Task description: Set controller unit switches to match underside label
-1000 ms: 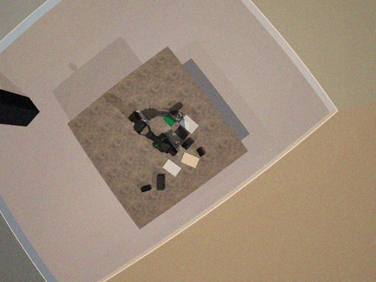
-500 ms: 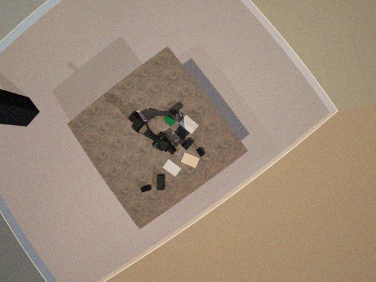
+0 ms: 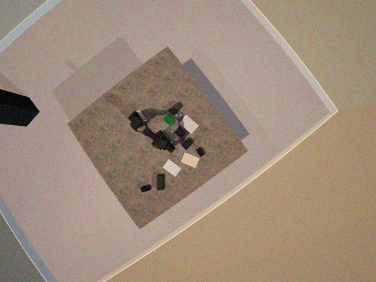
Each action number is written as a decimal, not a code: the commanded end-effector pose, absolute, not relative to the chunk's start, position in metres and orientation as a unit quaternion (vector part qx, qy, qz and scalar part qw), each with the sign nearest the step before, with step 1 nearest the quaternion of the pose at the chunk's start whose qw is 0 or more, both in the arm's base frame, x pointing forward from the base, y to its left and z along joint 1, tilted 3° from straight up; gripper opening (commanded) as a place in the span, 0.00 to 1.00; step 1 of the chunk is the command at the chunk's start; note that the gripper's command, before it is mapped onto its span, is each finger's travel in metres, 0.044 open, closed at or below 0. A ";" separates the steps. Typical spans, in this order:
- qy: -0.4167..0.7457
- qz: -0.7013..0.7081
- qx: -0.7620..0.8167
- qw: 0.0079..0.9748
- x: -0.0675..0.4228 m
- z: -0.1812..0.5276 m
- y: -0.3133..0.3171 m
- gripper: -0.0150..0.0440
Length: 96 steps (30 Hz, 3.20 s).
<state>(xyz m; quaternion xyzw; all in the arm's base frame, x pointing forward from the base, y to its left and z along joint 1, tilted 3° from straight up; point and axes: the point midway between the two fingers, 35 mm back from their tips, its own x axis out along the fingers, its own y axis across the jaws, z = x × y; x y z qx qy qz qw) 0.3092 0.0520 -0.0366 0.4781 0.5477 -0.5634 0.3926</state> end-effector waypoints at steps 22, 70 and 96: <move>0.554 -0.576 0.465 0.380 0.294 -0.043 0.052 0.25; 0.628 -0.490 0.357 0.488 0.314 0.012 0.063 0.25; 0.628 -0.490 0.357 0.488 0.315 -0.026 0.065 0.25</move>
